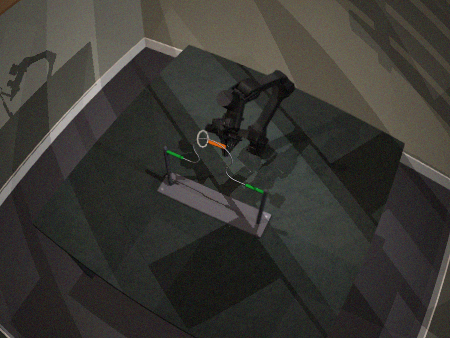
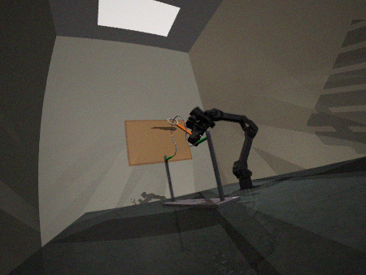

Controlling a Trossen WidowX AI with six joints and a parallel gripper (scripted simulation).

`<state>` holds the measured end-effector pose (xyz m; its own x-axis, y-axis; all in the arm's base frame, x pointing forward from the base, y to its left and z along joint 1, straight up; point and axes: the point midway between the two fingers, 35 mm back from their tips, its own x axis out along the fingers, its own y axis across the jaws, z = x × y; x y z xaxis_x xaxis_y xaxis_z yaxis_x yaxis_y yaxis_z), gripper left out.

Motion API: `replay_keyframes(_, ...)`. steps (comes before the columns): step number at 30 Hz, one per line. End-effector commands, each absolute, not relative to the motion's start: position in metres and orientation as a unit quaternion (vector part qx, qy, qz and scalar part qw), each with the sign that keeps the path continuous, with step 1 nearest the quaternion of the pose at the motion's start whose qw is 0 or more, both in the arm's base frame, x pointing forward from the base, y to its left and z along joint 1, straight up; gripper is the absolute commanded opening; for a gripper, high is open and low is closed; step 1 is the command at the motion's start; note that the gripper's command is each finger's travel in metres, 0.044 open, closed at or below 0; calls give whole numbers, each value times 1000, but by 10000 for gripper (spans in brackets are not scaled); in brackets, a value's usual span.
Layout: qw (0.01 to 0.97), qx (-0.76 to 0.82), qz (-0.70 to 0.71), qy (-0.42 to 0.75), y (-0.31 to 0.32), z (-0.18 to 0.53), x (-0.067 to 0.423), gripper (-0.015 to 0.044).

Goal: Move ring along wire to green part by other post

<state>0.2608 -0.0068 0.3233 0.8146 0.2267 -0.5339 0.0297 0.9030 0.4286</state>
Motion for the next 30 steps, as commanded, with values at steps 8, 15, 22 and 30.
replay_keyframes(8,945,136,29,295,-13,320,261,-150)
replay_keyframes(15,952,90,14,292,-17,319,262,-150)
replay_keyframes(22,957,44,0,288,-20,318,262,-150)
replay_keyframes(30,959,-10,-17,282,-25,318,262,-150)
